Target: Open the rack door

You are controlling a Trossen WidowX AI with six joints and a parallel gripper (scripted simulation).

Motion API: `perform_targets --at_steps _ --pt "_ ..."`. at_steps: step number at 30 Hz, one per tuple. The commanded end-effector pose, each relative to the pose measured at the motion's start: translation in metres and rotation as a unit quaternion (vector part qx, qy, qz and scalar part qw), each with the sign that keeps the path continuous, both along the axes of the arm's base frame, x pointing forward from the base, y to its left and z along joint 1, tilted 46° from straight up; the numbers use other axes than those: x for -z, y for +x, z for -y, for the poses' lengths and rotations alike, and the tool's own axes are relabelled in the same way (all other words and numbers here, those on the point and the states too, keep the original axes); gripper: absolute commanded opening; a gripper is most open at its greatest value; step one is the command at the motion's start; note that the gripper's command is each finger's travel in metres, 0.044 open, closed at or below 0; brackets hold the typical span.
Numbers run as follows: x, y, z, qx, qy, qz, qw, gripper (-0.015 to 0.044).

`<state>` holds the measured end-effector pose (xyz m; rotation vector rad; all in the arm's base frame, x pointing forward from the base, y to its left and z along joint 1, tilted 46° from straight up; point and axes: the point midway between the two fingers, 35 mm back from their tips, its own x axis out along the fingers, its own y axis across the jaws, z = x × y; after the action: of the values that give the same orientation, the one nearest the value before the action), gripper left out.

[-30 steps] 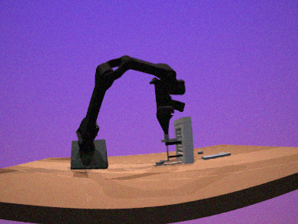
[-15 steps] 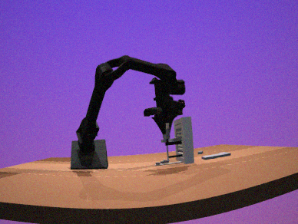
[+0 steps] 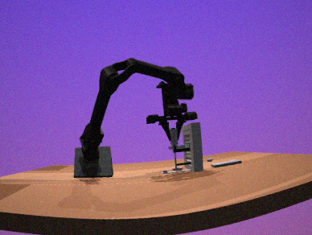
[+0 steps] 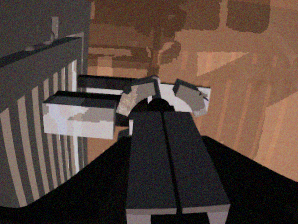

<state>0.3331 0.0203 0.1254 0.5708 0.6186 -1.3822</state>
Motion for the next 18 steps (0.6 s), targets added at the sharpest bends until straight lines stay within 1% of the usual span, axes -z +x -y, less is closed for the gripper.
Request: perform_targets --at_steps 1,6,18 --pt "0.0015 0.0003 0.0007 0.077 0.011 0.076 0.994 0.0027" --pt "0.0015 0.0003 0.0007 0.15 0.019 0.15 0.977 0.0027" --pt "0.0015 0.0003 0.0007 0.153 0.019 0.153 0.976 0.0027"
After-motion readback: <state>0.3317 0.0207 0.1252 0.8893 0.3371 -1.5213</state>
